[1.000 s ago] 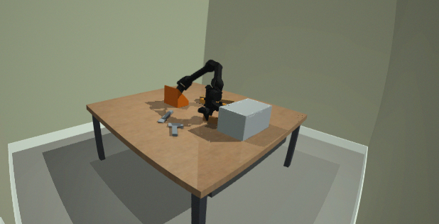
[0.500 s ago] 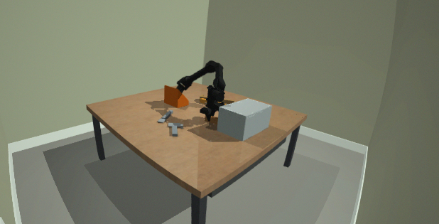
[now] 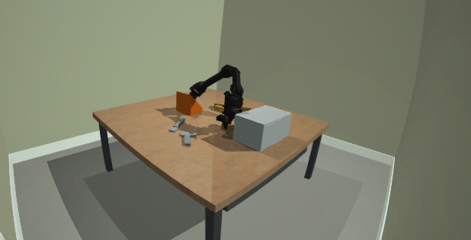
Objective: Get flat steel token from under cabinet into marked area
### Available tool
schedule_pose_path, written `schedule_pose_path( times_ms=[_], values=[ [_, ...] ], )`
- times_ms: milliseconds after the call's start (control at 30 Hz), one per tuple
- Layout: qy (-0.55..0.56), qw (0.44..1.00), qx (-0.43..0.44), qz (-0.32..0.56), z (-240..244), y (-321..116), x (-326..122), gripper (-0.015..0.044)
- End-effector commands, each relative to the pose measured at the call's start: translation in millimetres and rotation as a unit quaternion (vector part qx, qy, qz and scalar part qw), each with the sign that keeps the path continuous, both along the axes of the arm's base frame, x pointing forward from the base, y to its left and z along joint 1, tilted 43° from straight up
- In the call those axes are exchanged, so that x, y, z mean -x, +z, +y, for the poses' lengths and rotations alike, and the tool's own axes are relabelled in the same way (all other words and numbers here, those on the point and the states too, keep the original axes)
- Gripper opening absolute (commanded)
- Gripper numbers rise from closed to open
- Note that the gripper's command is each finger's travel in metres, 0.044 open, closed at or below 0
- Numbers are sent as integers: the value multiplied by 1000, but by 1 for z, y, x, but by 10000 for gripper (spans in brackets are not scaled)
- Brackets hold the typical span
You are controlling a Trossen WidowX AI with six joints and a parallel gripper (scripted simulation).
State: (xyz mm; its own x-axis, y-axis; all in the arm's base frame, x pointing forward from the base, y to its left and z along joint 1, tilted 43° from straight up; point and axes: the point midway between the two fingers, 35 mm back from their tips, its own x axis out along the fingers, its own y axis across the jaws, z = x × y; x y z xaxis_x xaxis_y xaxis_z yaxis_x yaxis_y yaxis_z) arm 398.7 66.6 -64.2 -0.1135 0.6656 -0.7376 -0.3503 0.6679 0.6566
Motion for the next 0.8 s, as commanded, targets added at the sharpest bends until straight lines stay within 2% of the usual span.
schedule_pose_path(
  times_ms=[0, 767],
  values=[
    [1, 1000, -4, 0, 5, 3, 2, 0],
    [1, 1000, -3, 0, -2, -1, 19, 0]
  ],
)
